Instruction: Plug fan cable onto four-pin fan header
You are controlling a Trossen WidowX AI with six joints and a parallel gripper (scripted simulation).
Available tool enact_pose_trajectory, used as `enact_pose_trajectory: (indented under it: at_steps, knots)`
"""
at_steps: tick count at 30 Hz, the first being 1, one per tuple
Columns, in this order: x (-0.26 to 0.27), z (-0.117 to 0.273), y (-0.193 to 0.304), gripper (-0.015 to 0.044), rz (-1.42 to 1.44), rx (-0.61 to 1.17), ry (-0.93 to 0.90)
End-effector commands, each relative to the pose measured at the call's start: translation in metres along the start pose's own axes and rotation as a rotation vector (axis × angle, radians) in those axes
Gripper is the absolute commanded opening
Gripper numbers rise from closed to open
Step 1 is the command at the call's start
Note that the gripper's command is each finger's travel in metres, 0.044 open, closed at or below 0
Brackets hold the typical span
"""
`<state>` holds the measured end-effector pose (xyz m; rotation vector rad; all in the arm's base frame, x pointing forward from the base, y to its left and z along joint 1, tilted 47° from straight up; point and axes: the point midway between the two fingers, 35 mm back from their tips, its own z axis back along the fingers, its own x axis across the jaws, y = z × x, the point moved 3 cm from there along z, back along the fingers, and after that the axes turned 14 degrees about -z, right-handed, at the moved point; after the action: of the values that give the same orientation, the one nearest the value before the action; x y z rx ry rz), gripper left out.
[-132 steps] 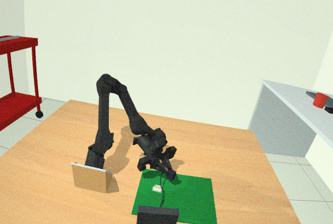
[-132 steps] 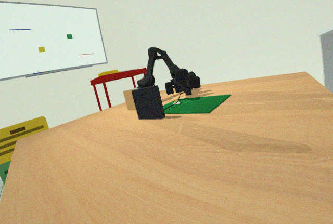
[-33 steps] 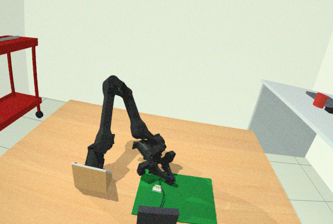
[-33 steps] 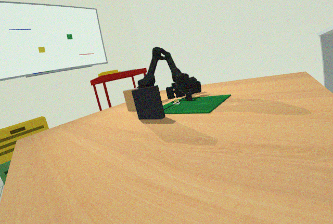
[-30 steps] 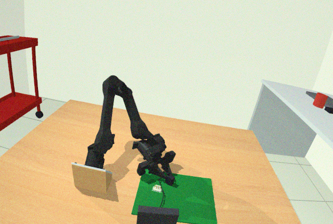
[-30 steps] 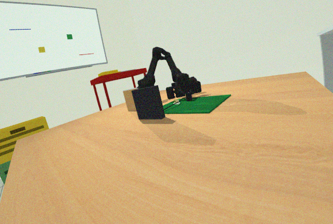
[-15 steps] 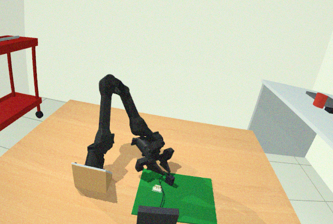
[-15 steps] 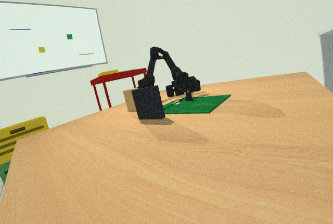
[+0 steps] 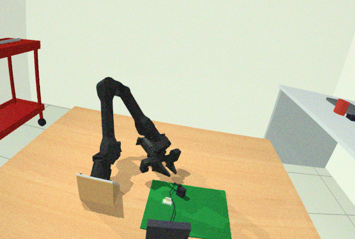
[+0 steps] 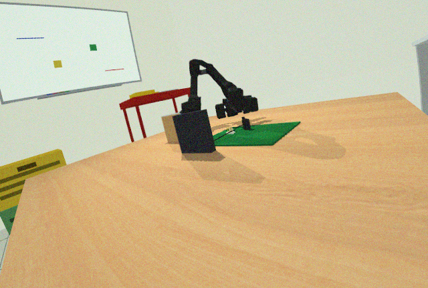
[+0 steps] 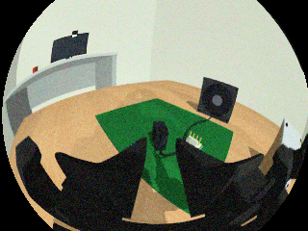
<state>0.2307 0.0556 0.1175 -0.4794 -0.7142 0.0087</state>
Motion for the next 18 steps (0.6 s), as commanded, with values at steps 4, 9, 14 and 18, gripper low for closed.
enact_pose_trajectory:
  at_steps: [4,9,14,18]
  knots:
    - [0.002,0.021,-0.010,0.0140,-0.005,0.000,-0.010]
    - [0.001,0.035,-0.019,0.0140,-0.005,0.000,-0.012]
    - [0.000,0.040,-0.023,0.0193,0.006,0.002,-0.001]
    - [-0.003,0.035,-0.024,0.0298,0.064,0.022,0.072]
